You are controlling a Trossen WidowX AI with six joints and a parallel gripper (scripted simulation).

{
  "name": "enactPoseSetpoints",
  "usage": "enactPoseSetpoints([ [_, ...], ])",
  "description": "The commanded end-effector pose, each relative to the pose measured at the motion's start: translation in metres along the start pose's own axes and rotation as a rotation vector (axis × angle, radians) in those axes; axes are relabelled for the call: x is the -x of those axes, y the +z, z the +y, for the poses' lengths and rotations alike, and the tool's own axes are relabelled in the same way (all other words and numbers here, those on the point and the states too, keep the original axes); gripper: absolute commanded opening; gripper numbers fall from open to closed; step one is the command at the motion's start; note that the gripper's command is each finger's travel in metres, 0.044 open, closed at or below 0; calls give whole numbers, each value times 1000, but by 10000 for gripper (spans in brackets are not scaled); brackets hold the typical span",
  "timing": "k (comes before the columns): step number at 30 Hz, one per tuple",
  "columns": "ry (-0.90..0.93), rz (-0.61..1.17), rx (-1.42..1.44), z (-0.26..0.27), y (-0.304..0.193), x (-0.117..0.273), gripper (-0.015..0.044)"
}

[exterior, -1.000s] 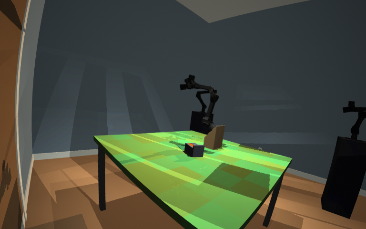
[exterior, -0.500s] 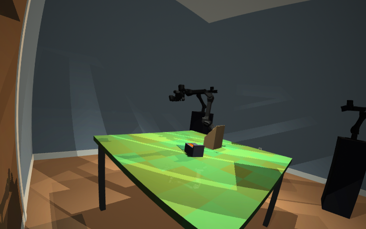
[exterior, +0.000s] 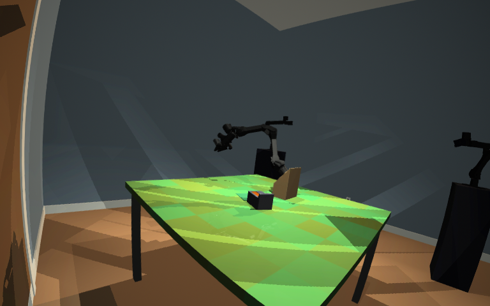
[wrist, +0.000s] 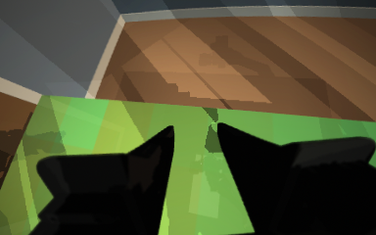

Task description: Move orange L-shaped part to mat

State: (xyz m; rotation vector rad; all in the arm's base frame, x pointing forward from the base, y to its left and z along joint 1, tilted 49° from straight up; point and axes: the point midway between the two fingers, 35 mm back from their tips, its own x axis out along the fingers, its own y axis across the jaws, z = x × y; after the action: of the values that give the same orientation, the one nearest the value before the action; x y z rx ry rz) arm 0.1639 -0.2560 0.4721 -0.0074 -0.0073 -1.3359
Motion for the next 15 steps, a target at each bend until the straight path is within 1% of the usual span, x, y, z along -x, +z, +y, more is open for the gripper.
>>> enactPoseSetpoints([
  [1,133,140,57,57,-50,-10,180],
  [4,196,240,90,98,-86,-12,180],
  [7,258,345,101,136,-124,-5,180],
  [11,319,476,158,183,-175,13,180],
  [15,368,585,227,224,-227,45,180],
])
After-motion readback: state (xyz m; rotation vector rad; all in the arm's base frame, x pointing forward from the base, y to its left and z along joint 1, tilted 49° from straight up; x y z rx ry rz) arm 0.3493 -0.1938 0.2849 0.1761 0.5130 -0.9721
